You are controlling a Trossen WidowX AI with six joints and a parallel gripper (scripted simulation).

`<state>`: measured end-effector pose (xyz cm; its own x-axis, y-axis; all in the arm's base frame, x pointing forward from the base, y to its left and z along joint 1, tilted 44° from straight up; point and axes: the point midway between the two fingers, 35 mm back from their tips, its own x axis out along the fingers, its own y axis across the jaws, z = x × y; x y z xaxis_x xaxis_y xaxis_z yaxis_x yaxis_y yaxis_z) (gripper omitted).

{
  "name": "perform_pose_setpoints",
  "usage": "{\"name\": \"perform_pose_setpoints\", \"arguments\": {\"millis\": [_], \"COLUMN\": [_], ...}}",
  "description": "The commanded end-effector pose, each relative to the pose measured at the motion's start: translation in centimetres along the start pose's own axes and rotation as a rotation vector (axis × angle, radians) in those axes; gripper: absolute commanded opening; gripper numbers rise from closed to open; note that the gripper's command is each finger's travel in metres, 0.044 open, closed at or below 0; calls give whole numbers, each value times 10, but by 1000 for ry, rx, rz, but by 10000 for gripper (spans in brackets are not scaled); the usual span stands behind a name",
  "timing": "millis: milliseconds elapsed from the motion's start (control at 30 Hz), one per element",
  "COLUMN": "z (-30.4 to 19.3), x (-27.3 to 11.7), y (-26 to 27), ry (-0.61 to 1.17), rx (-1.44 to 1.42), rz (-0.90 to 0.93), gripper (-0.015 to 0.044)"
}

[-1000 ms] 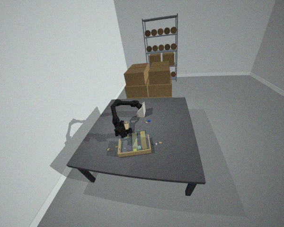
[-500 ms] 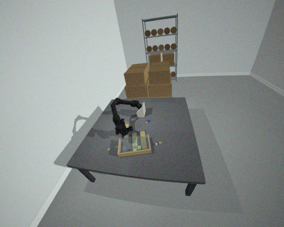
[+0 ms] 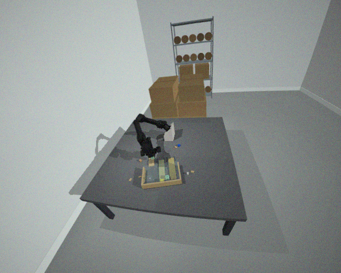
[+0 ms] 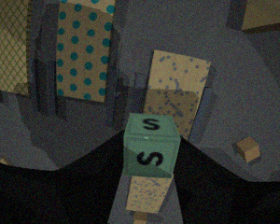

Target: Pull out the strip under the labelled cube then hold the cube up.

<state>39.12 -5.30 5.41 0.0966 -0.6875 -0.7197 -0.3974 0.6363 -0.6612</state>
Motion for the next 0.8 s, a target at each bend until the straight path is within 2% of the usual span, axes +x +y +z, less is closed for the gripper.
{"name": "perform_pose_setpoints", "arguments": {"millis": [0,767], "z": [-9,-76], "x": [-2,-1], "y": [6,53], "ry": [2,6], "rx": [1,-3], "rz": [-3,-1], "gripper": [0,0]}}
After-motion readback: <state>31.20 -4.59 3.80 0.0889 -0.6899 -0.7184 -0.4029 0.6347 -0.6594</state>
